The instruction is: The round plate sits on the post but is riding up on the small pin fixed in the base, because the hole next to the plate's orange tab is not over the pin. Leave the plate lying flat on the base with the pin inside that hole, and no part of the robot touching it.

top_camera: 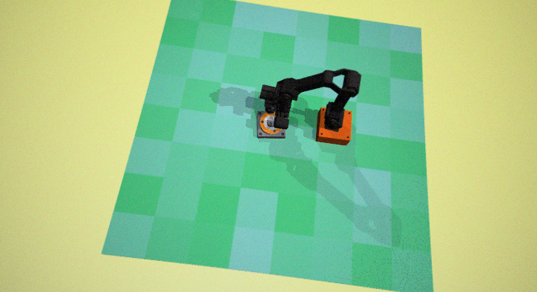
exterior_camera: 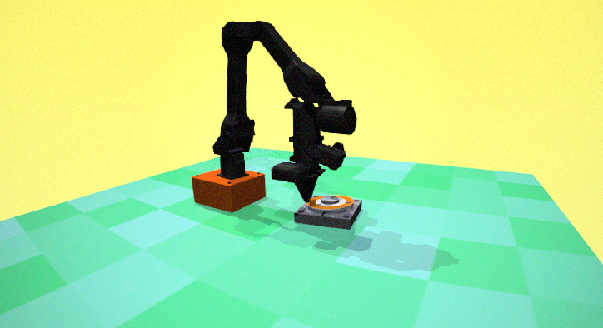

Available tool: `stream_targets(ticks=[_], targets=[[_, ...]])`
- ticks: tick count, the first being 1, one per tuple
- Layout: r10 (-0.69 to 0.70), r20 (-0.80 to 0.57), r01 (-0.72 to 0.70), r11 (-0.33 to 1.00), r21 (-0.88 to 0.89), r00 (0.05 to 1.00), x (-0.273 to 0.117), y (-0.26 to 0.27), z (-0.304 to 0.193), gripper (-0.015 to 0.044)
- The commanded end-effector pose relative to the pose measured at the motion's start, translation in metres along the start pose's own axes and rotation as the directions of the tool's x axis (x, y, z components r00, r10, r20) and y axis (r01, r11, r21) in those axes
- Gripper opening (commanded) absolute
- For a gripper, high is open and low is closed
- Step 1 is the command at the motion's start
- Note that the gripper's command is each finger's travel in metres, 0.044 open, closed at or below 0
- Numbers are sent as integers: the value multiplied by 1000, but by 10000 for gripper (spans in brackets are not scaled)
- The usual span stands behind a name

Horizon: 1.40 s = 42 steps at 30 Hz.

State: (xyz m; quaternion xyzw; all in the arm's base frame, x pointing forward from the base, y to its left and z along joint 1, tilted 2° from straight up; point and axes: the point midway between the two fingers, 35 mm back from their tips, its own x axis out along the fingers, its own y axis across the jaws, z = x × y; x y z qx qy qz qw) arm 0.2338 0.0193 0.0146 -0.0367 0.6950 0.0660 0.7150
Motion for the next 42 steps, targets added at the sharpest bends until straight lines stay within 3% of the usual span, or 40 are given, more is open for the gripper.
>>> stream_targets(ticks=[1,42], targets=[[-7,11,7,1000,-2,1000,-3,-5,7,0],[-8,13,8,1000,-2,1000,-4,-16,35,0]])
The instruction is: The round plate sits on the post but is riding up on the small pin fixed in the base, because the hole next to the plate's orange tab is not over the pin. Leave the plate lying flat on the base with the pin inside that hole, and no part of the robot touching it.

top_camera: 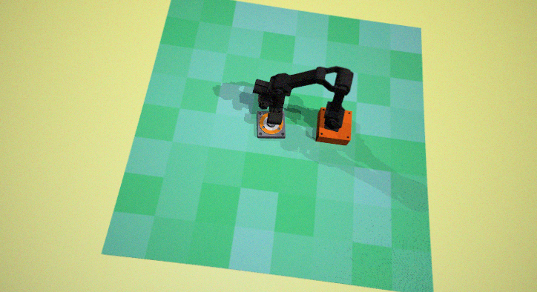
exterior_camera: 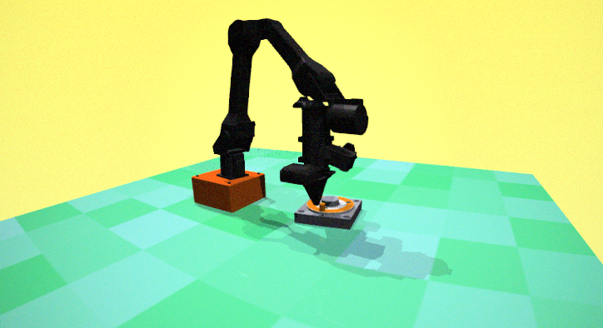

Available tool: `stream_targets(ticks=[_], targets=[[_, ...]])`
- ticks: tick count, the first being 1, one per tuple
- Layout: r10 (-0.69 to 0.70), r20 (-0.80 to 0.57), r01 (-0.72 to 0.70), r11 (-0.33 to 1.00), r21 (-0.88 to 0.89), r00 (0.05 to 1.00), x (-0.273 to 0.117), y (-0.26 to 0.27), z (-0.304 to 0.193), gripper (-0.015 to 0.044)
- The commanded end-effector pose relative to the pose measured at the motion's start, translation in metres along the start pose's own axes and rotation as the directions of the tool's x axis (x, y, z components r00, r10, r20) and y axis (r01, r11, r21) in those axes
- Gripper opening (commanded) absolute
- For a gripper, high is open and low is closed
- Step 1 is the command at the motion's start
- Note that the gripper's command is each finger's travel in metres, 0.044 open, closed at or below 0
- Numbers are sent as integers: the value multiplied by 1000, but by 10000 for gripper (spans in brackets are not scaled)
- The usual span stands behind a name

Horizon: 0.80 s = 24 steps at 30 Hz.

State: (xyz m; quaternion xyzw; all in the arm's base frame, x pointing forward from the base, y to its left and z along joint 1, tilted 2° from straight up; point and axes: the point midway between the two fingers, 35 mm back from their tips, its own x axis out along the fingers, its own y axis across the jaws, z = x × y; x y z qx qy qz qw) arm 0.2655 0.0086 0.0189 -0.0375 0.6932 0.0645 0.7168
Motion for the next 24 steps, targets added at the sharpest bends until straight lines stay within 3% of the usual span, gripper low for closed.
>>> stream_targets(ticks=[1,11,24], targets=[[-4,8,4,1000,-3,1000,-1,-1,5,0],[-4,8,4,1000,-3,1000,-46,1,-2,0],[-1,4,1,1000,0,1000,-38,1,-2,0]])
